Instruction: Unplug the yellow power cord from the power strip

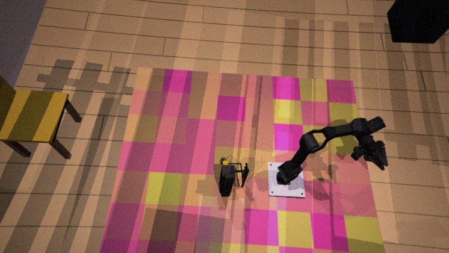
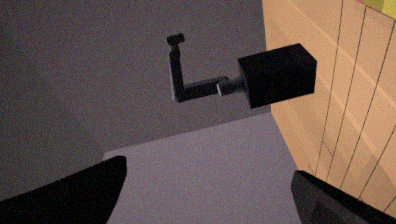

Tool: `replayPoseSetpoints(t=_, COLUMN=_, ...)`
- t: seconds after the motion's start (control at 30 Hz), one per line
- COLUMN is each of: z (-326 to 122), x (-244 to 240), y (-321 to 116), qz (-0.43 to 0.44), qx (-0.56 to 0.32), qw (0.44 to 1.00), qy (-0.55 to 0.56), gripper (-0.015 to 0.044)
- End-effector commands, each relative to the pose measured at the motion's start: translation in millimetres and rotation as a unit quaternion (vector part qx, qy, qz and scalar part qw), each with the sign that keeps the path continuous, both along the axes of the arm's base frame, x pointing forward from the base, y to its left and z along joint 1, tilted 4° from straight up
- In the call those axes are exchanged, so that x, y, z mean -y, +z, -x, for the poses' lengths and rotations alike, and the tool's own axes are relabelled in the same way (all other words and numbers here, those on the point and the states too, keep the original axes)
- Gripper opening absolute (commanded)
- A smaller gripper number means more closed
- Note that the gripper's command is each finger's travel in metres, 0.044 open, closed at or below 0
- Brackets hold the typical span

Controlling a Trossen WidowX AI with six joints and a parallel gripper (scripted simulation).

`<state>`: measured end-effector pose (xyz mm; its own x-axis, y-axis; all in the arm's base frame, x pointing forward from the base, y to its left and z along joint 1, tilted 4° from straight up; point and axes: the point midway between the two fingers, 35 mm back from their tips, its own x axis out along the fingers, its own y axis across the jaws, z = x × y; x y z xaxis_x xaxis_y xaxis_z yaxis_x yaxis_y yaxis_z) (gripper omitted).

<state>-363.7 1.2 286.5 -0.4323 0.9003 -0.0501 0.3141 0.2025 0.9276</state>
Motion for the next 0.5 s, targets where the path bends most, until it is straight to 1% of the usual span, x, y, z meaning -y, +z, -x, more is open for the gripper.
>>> replayPoseSetpoints(t=0.0, z=0.0, x=1.2, y=-0.2, qz=0.001, qx=0.001, qw=1.0, qy=0.002, gripper=0.0374)
replayPoseSetpoints(t=0.1, z=0.0, x=19.7, y=-3.1, qz=0.009, qx=0.023, qw=0.999, qy=0.037, gripper=0.0295)
replayPoseSetpoints(t=0.27, z=-6.6, x=78.2, y=-12.1, qz=0.024, qx=0.091, qw=0.985, qy=0.146, gripper=0.0164)
replayPoseSetpoints(t=0.37, z=-14.8, x=115.0, y=-19.1, qz=0.015, qx=0.141, qw=0.967, qy=0.213, gripper=0.016)
replayPoseSetpoints(t=0.47, z=-29.1, x=156.0, y=-26.8, qz=-0.002, qx=0.197, qw=0.936, qy=0.29, gripper=0.016)
